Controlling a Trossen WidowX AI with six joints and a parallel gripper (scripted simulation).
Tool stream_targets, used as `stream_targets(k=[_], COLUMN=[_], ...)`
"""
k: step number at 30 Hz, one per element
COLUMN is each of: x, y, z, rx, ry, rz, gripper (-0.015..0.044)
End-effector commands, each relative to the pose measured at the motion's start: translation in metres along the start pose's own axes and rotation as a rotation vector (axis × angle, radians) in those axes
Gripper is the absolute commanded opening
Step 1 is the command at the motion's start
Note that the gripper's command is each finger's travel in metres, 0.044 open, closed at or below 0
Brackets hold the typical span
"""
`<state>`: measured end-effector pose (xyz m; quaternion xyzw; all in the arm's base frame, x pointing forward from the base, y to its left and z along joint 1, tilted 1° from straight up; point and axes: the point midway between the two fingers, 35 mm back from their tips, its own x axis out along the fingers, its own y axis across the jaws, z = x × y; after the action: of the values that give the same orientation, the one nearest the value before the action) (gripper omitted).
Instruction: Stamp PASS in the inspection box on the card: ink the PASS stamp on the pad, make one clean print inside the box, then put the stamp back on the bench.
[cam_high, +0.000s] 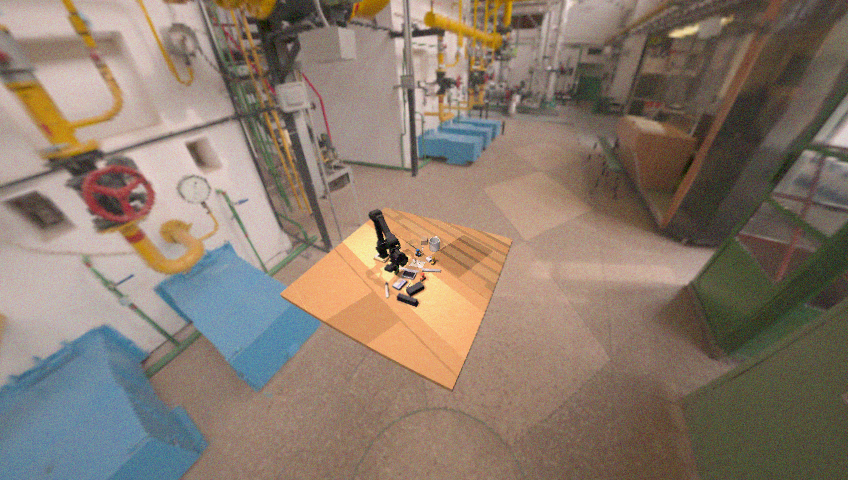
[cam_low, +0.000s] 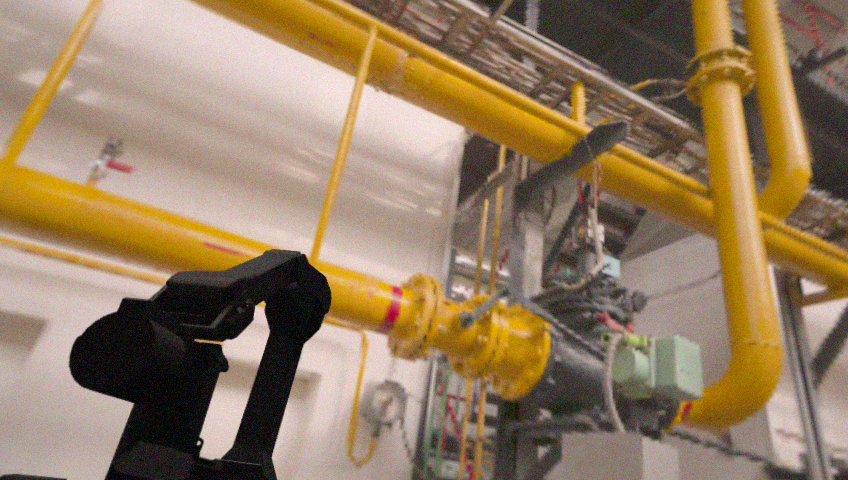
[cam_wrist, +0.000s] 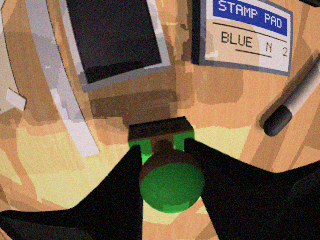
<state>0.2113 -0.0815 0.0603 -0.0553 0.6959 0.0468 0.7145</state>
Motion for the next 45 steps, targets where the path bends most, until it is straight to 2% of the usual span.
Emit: stream_targets(k=[1,45], x=[-0.003,-0.024], y=[0.000,-0.001], z=[0.001,0.001], rx=[-0.001,-0.001], ry=[-0.002,-0.002], rz=[0.000,0.001], gripper=[0.0000,0.0000])
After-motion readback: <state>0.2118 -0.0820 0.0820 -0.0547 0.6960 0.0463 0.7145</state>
